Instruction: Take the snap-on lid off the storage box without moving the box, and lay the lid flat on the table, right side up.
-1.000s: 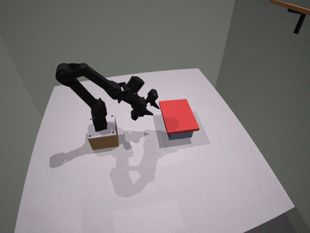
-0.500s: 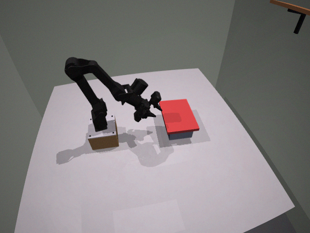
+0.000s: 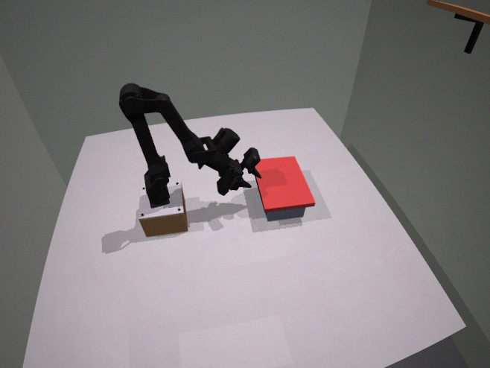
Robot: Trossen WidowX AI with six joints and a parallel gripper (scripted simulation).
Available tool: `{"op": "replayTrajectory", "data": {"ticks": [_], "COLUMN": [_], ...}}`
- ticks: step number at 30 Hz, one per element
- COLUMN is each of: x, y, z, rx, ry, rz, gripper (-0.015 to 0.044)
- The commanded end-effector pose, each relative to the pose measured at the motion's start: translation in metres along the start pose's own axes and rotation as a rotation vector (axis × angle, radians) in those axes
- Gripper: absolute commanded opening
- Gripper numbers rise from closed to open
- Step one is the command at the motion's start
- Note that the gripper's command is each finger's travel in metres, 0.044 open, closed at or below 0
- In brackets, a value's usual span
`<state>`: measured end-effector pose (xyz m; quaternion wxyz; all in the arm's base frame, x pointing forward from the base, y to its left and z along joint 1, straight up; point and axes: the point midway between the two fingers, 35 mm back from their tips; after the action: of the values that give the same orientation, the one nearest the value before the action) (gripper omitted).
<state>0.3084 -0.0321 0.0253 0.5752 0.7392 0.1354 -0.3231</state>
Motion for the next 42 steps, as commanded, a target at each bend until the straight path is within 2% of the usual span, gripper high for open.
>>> {"op": "replayTrajectory", "data": {"ticks": [1, 11, 12, 30, 33, 34, 42], "x": [0.008, 0.021, 0.021, 0.021, 0.021, 0.021, 0.020], "y": [0.002, 0.000, 0.000, 0.000, 0.000, 0.000, 0.002], "z": [-0.002, 0.000, 0.000, 0.000, 0.000, 0.000, 0.000], "rx": [-0.002, -0.001, -0.001, -0.001, -0.001, -0.001, 0.003], "ry": [0.008, 0.008, 0.008, 0.008, 0.008, 0.008, 0.002], "rz": [0.007, 0.008, 0.008, 0.008, 0.008, 0.008, 0.011], "gripper": [0.0235, 0.0235, 0.0209, 0.0089, 0.0010, 0.0000, 0.0000]}}
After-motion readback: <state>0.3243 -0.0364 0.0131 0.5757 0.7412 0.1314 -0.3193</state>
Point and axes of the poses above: the point midway between the two fingers, 35 mm back from their tips, its own x axis out along the fingers, its own y axis across the jaws, z = x × y, and after that the axes turned 9 degrees about x, right-handed
